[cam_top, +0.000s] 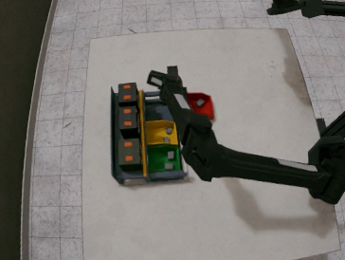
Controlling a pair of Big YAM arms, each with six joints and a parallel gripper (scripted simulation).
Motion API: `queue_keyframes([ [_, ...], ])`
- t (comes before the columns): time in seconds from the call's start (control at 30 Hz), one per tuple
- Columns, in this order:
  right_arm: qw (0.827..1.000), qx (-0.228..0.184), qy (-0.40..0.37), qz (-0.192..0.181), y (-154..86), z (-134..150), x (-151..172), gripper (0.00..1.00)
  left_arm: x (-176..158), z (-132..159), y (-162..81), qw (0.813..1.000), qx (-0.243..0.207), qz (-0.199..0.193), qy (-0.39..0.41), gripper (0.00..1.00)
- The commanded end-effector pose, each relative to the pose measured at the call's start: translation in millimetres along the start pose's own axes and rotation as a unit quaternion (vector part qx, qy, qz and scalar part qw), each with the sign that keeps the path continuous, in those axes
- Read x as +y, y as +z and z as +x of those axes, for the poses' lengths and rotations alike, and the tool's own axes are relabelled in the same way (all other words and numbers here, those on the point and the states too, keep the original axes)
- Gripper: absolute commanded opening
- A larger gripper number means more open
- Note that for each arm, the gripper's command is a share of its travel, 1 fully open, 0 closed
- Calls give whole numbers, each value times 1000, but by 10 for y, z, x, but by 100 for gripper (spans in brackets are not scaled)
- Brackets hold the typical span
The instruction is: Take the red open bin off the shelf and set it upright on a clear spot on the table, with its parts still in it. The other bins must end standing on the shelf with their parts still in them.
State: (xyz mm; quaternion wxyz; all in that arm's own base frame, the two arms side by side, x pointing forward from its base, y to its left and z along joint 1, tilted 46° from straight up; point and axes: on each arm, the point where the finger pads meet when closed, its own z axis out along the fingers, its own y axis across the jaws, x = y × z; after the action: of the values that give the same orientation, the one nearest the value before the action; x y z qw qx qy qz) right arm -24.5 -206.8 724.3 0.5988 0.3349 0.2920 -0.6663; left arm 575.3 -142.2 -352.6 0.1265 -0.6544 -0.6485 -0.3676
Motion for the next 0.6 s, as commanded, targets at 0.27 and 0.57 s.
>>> queue_keyframes([
  [0.27, 1000, -28, -10, 2, -62, -387, -18, 100, 233, -55, -128, 1000, -11, -15, -13, 1],
  [0.57, 1000, -28, -10, 2, -62, -387, -18, 100, 226, -64, -131, 1000, -11, -16, -13, 0],
])
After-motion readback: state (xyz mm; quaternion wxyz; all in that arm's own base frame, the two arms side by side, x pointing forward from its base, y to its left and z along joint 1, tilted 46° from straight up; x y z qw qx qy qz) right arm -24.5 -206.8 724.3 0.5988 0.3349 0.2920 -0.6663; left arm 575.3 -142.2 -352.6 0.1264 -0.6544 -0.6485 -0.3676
